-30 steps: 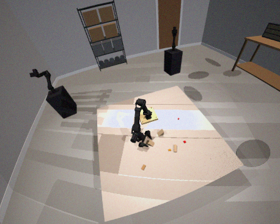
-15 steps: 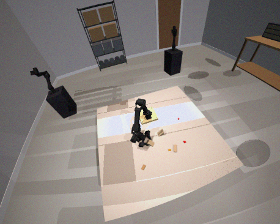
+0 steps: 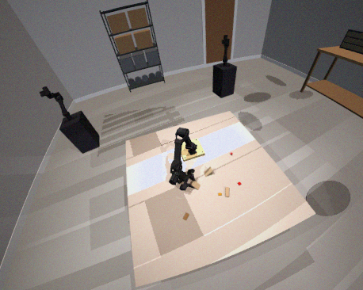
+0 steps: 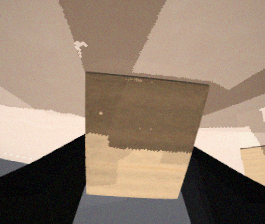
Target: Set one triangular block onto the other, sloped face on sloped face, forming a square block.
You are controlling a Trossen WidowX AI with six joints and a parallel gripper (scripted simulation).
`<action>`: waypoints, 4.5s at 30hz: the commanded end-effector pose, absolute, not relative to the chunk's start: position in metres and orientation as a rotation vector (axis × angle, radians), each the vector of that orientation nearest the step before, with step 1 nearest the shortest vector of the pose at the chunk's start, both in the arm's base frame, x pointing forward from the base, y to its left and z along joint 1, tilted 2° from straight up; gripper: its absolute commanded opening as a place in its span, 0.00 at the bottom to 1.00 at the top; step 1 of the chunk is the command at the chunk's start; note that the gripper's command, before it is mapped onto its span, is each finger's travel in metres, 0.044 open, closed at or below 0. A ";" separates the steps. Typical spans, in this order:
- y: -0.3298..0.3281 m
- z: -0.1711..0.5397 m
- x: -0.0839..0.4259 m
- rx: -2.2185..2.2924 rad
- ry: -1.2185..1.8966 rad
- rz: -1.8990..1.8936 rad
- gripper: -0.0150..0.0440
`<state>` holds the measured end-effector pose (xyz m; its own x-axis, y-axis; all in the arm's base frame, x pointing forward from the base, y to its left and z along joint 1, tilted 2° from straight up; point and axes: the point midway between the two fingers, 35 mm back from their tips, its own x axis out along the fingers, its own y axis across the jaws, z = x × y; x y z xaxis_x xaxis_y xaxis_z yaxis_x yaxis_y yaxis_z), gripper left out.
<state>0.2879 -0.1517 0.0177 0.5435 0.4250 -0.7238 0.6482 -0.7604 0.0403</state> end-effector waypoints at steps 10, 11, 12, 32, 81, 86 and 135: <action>-0.153 0.068 0.291 2.478 0.887 -1.040 0.25; -0.153 0.073 0.291 2.479 0.887 -1.040 0.25; -0.153 0.077 0.291 2.479 0.887 -1.040 0.25; -0.147 0.113 0.289 2.362 0.929 -0.988 0.25; -0.137 0.108 0.297 0.765 1.317 -0.204 0.25; -0.137 0.108 0.298 0.603 1.339 -0.114 0.25; -0.134 0.120 0.304 -0.926 1.332 0.903 0.25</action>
<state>0.3028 -0.1337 0.1191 0.0529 0.0255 -0.9983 -0.8804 0.4730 -0.0346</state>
